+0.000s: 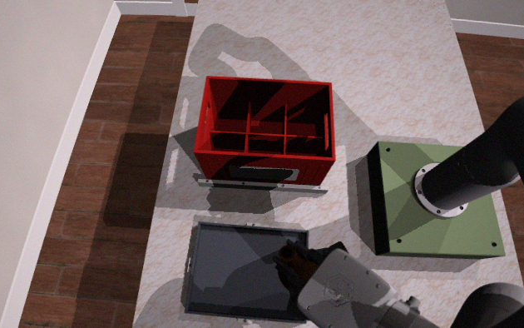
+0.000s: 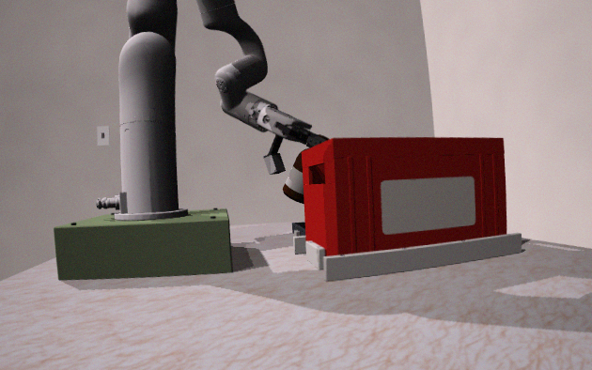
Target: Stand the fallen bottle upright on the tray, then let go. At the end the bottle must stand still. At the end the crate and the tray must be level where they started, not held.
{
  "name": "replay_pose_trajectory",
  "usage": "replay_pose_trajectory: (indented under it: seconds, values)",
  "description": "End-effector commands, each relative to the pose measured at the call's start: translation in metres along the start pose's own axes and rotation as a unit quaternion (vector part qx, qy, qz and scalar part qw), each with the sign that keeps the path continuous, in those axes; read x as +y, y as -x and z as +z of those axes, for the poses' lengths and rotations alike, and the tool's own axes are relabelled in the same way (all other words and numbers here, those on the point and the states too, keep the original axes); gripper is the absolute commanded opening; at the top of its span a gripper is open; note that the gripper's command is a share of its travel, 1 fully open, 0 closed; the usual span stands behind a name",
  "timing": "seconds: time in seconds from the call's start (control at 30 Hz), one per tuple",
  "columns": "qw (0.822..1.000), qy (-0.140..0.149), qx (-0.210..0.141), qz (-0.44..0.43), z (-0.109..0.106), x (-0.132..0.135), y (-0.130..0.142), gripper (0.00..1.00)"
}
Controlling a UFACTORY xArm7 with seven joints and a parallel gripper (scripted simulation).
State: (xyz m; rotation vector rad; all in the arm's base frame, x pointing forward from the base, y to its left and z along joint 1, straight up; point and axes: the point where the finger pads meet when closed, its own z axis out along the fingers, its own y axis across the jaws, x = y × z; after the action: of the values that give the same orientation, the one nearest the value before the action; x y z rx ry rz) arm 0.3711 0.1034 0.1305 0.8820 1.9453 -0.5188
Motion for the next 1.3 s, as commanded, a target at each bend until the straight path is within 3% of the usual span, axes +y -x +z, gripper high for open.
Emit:
replay_pose_trajectory:
  seconds: [0.0, 0.33, 1.27]
  values:
    - [1.000, 0.001, -0.001, 0.001, -0.0005, 0.0010, 0.0009, 0.00]
    - [1.000, -0.001, -0.011, 0.001, -0.0001, 0.0005, 0.0006, 0.00]
    - [0.996, 0.000, -0.085, 0.001, -0.0016, 0.0009, 0.0002, 0.00]
